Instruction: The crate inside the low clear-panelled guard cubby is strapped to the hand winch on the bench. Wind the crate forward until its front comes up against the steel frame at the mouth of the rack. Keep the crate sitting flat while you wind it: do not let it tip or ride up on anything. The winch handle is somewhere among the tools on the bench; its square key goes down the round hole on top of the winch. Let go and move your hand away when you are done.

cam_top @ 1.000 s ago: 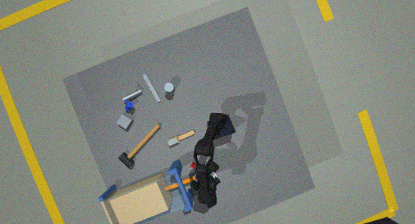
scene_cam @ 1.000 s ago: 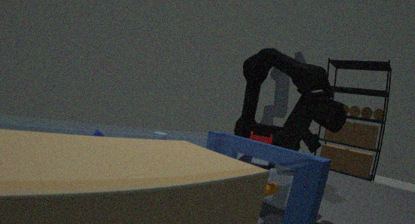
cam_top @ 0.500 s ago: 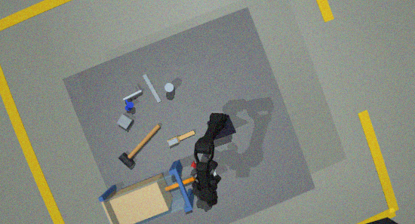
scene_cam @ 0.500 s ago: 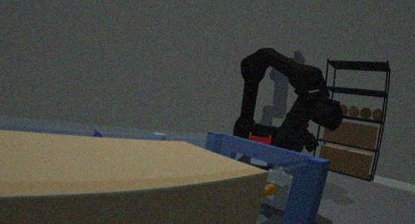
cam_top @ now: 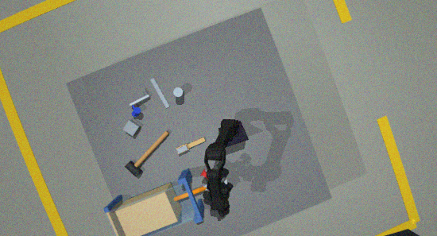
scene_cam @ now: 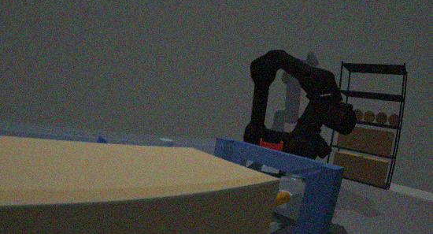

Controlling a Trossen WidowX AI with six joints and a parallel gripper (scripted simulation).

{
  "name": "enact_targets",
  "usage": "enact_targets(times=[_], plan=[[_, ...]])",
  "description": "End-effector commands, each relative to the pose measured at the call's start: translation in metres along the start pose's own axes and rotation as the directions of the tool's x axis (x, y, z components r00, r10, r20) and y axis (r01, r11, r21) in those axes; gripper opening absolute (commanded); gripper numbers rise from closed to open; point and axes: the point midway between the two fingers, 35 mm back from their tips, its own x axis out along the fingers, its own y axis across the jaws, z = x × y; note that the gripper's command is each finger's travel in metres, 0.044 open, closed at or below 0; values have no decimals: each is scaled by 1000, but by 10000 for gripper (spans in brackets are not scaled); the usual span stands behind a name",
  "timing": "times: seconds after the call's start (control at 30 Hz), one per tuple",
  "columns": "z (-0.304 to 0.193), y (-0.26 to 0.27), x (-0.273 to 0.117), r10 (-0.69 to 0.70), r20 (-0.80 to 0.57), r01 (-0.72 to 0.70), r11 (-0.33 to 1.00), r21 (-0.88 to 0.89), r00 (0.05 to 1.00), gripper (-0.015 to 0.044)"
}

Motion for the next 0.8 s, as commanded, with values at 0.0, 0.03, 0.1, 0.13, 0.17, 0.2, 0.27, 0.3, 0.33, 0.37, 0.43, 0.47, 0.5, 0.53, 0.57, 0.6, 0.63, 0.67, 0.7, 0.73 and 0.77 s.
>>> enact_targets(times=[0.0, 0.03, 0.1, 0.13, 0.17, 0.2, 0.27, 0.3, 0.33, 0.37, 0.43, 0.47, 0.5, 0.53, 0.57, 0.6, 0.63, 0.67, 0.7, 0.73, 0.77], plan=[[2, -3, 3, -20, -12, 20, 999, -29, 1000, 0], [2, -3, 3, -20, -12, 20, 999, -29, 1000, 0], [2, -3, 3, -20, -12, 20, 999, -29, 1000, 0], [2, -3, 3, -20, -12, 20, 999, -29, 1000, 0], [2, -3, 3, -20, -12, 20, 999, -29, 1000, 0], [2, -2, 3, -19, -12, 19, 999, -27, 1000, 0], [2, -2, 4, -17, -12, 17, 1000, -21, 1000, 0], [2, -2, 4, -17, -12, 17, 1000, -21, 1000, 0], [2, -2, 4, -17, -12, 17, 1000, -22, 1000, 0], [2, -2, 4, -17, -12, 17, 1000, -22, 1000, 0], [2, -2, 4, -17, -12, 17, 1000, -22, 1000, 0], [2, -2, 4, -17, -12, 17, 1000, -22, 1000, 0], [2, -2, 4, -17, -12, 17, 1000, -22, 1000, 0], [2, -2, 4, -17, -12, 17, 1000, -22, 1000, 0], [2, -2, 4, -17, -12, 17, 1000, -22, 1000, 0], [2, -2, 4, -18, -12, 18, 1000, -25, 1000, 0], [2, -2, 4, -22, -12, 22, 999, -35, 1000, 0], [2, -3, 4, -28, -11, 28, 998, -49, 1000, 0], [2, -4, 4, -32, -11, 32, 998, -59, 999, 0], [1, -4, 4, -34, -11, 33, 998, -62, 999, 0], [1, -4, 4, -34, -11, 33, 997, -63, 999, 0]])
